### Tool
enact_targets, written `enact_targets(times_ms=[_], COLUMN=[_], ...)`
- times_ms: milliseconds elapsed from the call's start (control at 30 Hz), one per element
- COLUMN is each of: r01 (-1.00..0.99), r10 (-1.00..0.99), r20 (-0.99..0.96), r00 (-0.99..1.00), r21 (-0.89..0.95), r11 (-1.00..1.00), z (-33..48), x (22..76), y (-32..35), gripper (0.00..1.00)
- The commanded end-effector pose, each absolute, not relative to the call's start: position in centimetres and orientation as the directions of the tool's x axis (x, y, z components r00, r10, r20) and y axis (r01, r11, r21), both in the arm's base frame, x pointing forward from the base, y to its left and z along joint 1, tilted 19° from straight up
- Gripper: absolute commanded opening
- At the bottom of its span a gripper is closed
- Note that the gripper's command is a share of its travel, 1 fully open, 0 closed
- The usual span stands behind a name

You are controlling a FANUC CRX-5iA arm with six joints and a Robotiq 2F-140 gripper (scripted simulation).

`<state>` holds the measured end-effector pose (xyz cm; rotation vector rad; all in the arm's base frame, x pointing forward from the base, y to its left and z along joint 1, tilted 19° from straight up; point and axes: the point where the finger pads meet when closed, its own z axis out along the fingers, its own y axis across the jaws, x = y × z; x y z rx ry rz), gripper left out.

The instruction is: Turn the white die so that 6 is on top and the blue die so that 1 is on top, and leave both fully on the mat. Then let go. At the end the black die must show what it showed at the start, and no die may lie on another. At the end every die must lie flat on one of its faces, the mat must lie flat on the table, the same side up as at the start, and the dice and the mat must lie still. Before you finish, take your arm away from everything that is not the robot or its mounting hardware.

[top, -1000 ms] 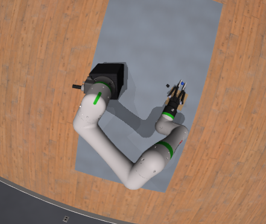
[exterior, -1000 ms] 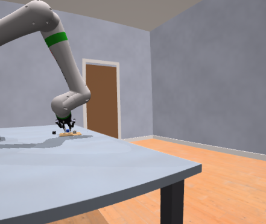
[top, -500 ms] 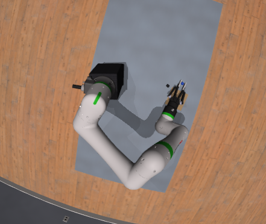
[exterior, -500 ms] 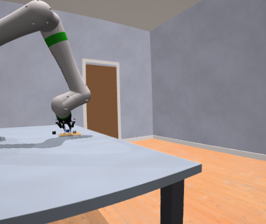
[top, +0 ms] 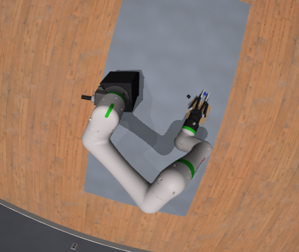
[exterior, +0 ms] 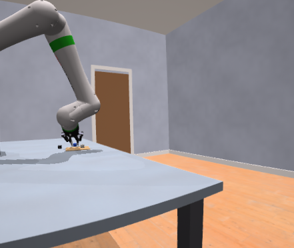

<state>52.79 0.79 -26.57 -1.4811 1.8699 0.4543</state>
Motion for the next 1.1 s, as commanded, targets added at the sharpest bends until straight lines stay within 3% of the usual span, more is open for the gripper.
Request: enact_targets(times_ms=[0,1067], r01=[-0.947,-0.947], r10=[-0.702,-0.702], r20=[-0.704,-0.704], r00=[-0.103,-0.103], r21=[-0.146,-0.146], r11=[0.285,0.285], z=[-26.6,-23.2], x=[52.8,51.3], y=[0.8,-2.3], gripper=[0.21,0.21])
